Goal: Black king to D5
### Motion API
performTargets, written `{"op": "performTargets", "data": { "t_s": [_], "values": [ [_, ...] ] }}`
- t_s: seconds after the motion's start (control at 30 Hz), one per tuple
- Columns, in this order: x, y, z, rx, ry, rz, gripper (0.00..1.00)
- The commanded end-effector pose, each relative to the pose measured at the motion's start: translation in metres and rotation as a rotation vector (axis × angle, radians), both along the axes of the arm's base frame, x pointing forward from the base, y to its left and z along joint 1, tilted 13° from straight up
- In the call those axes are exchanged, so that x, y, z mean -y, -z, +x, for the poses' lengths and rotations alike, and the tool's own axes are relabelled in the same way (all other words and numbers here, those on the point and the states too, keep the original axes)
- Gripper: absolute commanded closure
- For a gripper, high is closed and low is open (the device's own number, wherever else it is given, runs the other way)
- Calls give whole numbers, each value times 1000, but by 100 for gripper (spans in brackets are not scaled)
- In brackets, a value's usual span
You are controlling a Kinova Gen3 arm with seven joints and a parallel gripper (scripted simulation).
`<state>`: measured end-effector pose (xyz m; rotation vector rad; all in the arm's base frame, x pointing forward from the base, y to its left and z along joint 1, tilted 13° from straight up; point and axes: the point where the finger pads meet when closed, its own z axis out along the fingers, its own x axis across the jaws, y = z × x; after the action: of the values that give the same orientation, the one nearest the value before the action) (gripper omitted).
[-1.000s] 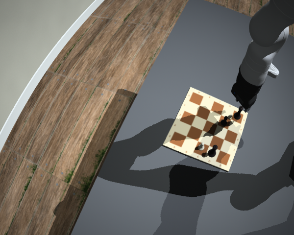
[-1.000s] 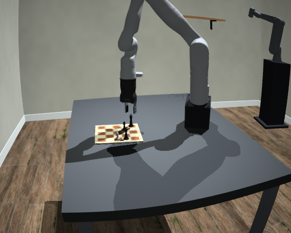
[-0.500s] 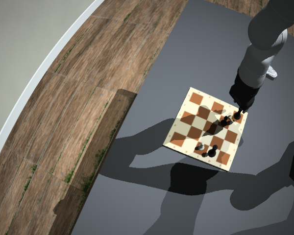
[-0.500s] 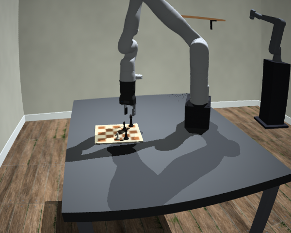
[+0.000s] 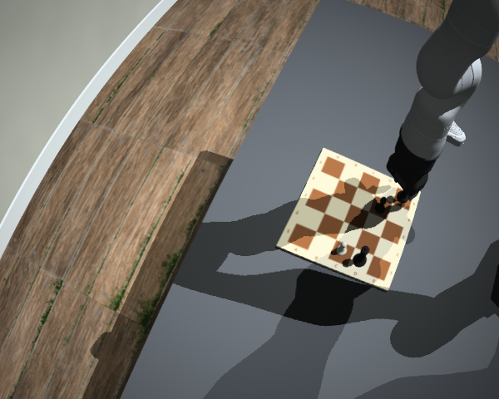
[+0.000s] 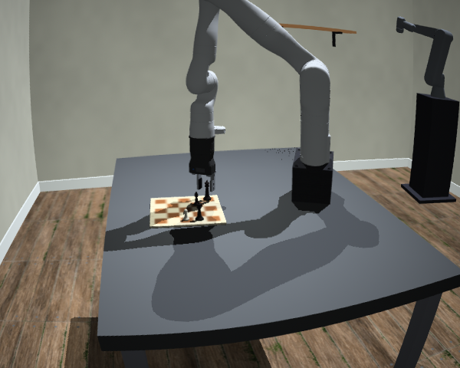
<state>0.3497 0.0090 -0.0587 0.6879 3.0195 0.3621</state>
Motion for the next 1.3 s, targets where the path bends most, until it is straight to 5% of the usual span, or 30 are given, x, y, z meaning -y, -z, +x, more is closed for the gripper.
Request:
{"op": "performTargets", "data": {
  "t_s": [0.0,1.2,1.23,1.27],
  "values": [
    [-1,4,-3,-8,1,2,21],
    [-1,4,-3,-8,1,2,21],
    [-1,4,-3,-8,1,2,100],
    [-1,4,-3,-8,1,2,100]
  ]
}}
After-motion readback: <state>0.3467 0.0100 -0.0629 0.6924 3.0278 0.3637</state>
